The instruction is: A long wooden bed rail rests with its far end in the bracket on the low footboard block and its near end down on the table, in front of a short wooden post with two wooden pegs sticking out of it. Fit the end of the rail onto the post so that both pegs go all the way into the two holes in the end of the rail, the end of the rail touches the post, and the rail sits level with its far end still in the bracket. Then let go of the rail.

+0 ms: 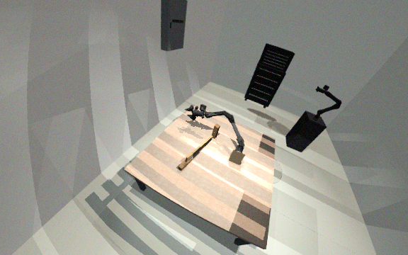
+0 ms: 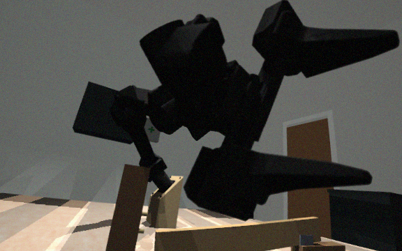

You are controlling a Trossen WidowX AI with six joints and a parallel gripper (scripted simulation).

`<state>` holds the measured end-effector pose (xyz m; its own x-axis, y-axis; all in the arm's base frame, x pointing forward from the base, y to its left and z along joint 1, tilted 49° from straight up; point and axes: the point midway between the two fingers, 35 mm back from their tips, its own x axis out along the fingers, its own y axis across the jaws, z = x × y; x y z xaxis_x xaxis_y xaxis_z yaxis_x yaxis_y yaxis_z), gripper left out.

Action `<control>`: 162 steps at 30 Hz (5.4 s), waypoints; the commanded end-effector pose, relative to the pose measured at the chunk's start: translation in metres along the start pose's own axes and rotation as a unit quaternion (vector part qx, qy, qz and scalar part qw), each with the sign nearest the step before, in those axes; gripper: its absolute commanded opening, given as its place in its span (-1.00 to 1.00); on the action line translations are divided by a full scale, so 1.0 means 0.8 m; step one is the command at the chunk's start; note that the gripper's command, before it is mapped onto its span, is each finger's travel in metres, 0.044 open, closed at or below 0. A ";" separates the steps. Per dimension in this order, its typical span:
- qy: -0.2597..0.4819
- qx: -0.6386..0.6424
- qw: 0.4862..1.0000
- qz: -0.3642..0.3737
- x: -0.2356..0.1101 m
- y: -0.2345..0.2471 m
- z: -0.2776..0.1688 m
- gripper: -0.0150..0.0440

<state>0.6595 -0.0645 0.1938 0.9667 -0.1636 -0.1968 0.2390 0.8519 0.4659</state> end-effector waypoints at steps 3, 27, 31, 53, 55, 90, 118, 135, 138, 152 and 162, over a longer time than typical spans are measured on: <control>0.037 -0.056 0.997 -0.036 -0.007 -0.012 -0.028 1.00; 0.611 -0.765 0.201 -0.025 -0.340 -0.173 -0.218 1.00; 0.613 -0.766 0.191 -0.022 -0.343 -0.173 -0.220 1.00; 0.613 -0.766 0.192 -0.021 -0.334 -0.197 -0.229 1.00; 0.613 -0.766 0.192 -0.021 -0.333 -0.201 -0.230 1.00; 0.613 -0.766 0.190 -0.023 -0.322 -0.256 -0.240 0.47; 0.613 -0.766 0.191 -0.023 -0.322 -0.255 -0.240 -0.49; 0.613 -0.766 0.191 -0.023 -0.324 -0.244 -0.238 -0.49; 0.613 -0.766 0.191 -0.023 -0.324 -0.243 -0.238 -0.49; 0.613 -0.766 0.191 -0.022 -0.324 -0.234 -0.235 -0.49; 0.613 -0.766 0.191 -0.022 -0.325 -0.228 -0.234 -0.49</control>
<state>0.3438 -0.0917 -0.0053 -0.0245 -0.7550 -0.6553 -0.9709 0.1742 -0.1644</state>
